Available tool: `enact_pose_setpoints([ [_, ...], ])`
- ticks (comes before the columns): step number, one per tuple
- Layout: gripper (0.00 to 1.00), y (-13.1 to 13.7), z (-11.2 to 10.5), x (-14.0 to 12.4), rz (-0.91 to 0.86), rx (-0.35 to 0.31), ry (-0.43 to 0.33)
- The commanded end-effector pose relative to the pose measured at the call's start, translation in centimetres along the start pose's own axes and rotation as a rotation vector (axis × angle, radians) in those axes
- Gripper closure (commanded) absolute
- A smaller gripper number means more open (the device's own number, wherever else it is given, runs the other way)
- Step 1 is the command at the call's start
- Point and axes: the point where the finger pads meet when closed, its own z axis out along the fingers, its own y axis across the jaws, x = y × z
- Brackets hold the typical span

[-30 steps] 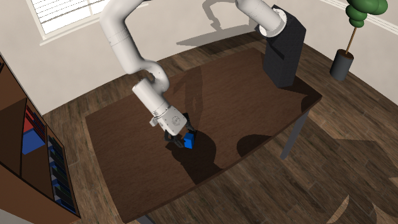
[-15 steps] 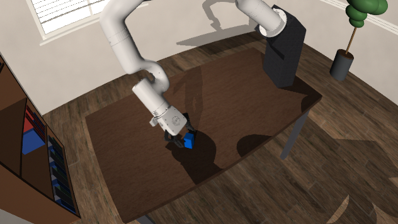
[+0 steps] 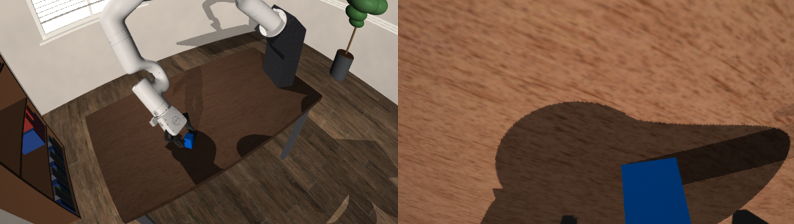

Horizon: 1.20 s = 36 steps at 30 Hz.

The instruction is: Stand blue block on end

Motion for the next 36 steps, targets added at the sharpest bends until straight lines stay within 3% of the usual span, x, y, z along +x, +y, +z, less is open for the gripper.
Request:
enact_pose_setpoints([
  [1, 0.00, -0.1, 0.0, 0.0, -0.001, 0.001, 0.000],
  [16, 0.00, -0.1, -0.6, -0.2, -0.001, 0.001, 0.000],
  [36, 0.00, -0.1, -6.0, -2.1, -0.001, 0.001, 0.000],
])
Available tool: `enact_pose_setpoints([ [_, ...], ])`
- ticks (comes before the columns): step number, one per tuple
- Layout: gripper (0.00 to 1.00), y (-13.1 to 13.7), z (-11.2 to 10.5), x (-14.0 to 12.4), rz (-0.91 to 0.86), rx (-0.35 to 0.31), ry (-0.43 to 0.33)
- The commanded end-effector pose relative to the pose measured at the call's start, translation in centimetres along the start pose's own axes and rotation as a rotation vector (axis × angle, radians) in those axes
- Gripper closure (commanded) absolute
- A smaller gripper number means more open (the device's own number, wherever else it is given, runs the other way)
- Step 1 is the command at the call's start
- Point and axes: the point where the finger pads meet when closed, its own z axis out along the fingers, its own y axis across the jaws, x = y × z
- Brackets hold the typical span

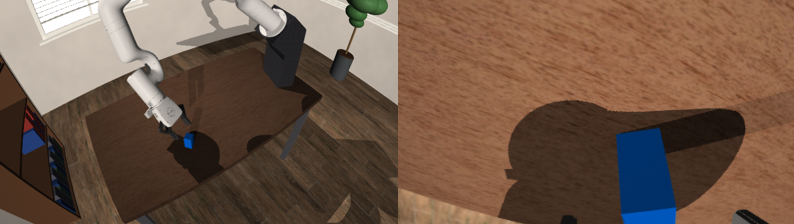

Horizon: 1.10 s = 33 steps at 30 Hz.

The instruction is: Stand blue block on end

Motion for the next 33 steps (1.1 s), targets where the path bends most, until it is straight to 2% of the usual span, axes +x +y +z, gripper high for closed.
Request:
enact_pose_setpoints([
  [1, 0.00, -0.1, -1.8, -0.6, 0.000, 0.000, 0.000],
  [12, 0.00, -0.1, -3.4, -1.2, 0.000, 0.000, 0.000],
  [33, 0.00, -0.1, -3.5, -1.2, 0.000, 0.000, 0.000],
])
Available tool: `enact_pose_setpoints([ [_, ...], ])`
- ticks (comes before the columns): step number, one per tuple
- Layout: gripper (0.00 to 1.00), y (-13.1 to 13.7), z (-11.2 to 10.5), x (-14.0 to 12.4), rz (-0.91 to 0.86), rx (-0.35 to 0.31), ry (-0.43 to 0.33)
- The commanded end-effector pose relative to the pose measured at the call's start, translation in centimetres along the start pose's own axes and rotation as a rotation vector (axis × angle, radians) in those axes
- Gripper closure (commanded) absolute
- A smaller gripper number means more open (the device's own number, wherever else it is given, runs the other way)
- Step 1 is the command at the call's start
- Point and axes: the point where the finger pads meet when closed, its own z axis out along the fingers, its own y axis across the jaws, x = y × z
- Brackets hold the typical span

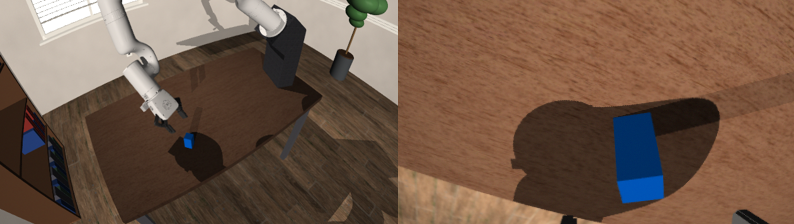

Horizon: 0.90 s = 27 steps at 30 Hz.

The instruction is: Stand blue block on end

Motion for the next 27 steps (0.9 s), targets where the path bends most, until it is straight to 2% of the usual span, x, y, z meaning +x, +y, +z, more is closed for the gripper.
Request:
enact_pose_setpoints([
  [1, 0.00, -0.1, -0.1, 0.0, -0.001, 0.001, 0.000],
  [14, 0.00, -0.1, -0.3, -0.3, -0.001, 0.001, 0.000],
  [16, 0.00, -0.1, -1.7, -1.5, -0.001, 0.001, 0.000],
  [21, 0.00, -0.1, -6.7, -6.2, -0.001, 0.001, 0.000],
  [27, 0.00, -0.1, -7.4, -6.8, -0.001, 0.001, 0.000],
])
